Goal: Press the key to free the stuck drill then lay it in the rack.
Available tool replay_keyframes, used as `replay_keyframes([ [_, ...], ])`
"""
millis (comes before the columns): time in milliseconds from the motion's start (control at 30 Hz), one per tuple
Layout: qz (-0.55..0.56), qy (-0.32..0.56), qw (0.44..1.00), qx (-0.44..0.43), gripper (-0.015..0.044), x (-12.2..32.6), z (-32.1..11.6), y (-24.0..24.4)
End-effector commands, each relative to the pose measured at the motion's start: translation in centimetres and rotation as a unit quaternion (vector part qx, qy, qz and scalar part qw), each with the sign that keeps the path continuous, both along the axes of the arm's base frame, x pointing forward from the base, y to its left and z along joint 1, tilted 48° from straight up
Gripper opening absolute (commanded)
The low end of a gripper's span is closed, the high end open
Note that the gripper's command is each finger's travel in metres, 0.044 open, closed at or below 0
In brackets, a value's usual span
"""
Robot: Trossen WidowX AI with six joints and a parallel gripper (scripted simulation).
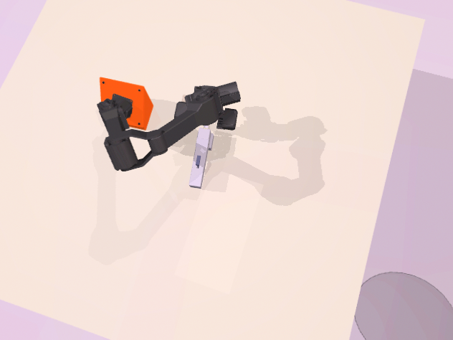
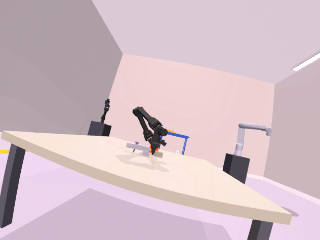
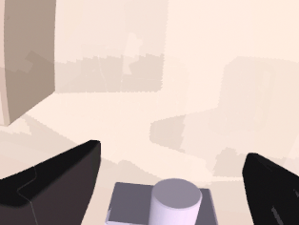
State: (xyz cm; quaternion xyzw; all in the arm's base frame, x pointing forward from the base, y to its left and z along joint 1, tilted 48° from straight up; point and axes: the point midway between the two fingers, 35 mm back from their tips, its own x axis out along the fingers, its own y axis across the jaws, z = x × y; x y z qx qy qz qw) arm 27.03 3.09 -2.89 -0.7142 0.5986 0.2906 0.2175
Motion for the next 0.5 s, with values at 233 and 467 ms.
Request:
replay_keyframes([
  [233, 0.000, 0.000, 1.000, 0.000, 0.0040, 0.00, 0.01, 0.01],
  [467, 0.000, 0.000, 1.000, 0.000, 0.0000, 0.00, 0.01, 0.01],
])
